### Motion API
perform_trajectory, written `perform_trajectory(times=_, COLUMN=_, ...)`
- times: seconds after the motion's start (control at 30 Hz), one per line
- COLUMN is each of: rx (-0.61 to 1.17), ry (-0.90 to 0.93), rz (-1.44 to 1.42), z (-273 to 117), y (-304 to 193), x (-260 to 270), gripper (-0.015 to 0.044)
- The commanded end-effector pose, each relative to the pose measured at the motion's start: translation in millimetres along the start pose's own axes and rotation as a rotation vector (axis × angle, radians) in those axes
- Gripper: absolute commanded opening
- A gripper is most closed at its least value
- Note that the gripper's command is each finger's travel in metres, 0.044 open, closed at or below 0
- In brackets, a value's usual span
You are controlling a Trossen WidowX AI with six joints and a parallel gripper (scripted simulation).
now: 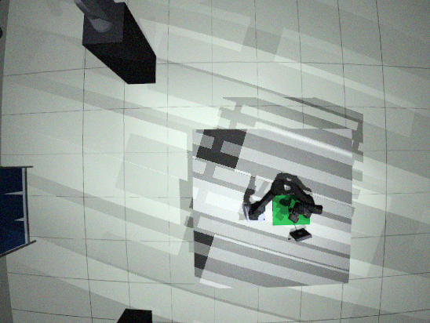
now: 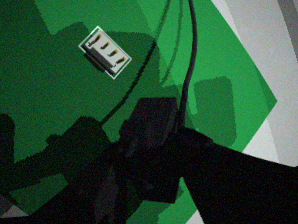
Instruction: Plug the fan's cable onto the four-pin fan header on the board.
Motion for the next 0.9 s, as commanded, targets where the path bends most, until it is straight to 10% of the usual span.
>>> perform_trajectory(times=0.0, rx=-0.043, ry=-0.015, rz=-0.002, z=2, y=-4, x=1, gripper=0.0)
perform_trajectory(times=0.87, rx=-0.373, ry=-0.061, rz=0.004, z=23, y=-30, x=5, gripper=0.0)
Point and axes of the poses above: the point midway between the two fingers, 35 mm back from their tips, its own z axis out along the fingers, its own x axis across the jaws, y = z × x, the point moved 8 cm from there along -z, back along the fingers, and after that the axes turned 14 degrees about z, right-handed, at the moved point
